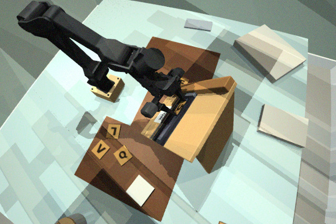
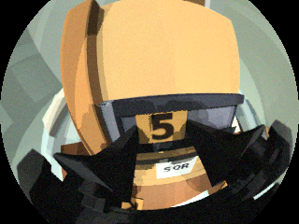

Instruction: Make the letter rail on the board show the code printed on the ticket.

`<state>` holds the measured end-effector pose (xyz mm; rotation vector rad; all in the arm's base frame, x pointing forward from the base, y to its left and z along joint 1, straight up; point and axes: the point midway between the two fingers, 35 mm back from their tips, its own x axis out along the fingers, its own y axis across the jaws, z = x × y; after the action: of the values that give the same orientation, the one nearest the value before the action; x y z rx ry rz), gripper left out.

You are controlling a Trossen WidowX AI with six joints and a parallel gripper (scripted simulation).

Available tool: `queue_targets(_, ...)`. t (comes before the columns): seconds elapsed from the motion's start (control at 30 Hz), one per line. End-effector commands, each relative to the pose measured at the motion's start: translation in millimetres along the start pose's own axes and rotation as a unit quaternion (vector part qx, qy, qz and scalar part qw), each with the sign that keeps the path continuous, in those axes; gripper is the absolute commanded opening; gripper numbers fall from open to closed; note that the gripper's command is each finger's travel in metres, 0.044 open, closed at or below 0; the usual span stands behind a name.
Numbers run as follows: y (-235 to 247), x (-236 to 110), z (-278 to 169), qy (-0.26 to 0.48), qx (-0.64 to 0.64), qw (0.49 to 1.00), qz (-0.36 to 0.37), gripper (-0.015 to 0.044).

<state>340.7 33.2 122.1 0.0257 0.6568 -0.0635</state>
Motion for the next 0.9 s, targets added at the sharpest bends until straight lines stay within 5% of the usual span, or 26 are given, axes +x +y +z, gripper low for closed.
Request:
queue_targets(0.0, 3.0, 0.0, 0.1, 0.0, 0.002, 1.0, -0.001, 0.0)
queue_targets(0.6, 11.9, -0.1, 0.2, 0.0, 0.002, 1.0, 0.0, 0.0)
queue_targets(0.87, 10.6, 0.0, 0.1, 0.0, 0.0, 1.0, 0.001, 0.021)
